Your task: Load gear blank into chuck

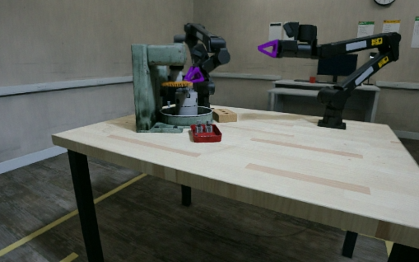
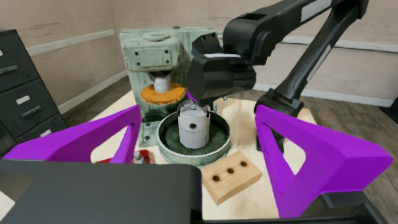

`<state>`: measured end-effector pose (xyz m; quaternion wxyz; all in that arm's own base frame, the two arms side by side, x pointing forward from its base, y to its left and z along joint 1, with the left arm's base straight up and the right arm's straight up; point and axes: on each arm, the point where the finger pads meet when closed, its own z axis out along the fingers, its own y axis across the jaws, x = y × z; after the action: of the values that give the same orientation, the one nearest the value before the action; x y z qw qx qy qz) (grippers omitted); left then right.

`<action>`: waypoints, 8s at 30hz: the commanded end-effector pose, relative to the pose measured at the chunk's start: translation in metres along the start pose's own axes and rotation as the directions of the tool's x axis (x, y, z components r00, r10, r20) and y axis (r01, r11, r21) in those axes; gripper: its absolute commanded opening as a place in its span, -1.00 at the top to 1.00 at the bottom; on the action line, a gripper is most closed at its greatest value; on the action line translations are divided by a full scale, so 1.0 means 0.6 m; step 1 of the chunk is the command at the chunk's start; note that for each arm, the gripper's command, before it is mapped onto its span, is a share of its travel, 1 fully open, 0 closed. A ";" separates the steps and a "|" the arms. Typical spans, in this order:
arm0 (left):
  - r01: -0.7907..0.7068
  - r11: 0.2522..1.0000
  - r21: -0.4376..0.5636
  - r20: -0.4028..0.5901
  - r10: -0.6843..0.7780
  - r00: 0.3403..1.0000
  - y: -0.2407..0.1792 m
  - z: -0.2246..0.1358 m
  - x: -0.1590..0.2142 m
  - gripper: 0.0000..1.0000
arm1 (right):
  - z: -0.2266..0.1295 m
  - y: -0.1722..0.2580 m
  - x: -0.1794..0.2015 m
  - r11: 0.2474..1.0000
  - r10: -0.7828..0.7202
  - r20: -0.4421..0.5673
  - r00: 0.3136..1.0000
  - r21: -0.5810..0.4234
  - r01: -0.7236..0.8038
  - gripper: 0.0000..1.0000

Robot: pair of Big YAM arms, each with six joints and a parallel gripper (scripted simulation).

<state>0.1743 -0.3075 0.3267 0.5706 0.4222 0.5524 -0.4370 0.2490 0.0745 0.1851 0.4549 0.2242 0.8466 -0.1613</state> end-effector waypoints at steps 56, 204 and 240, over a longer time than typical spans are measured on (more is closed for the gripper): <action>-0.042 0.999 0.012 -0.095 0.043 0.995 0.044 0.090 -0.094 -1.00 | 0.012 -0.001 0.033 0.997 -0.066 -0.026 0.997 0.041 0.067 0.53; -0.042 0.999 0.012 -0.095 0.043 0.995 0.044 0.090 -0.094 -1.00 | -0.001 0.016 -0.004 0.999 0.041 0.000 0.999 -0.016 -0.041 0.05; -0.042 0.999 0.012 -0.095 0.043 0.995 0.044 0.090 -0.094 -1.00 | -0.126 0.009 0.010 1.000 0.020 -0.005 1.000 -0.006 -0.020 0.59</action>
<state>0.2059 -0.3430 0.3410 0.5261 0.4586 0.5906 -0.4051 0.1982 0.1023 0.2001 0.4431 0.1834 0.8614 -0.1673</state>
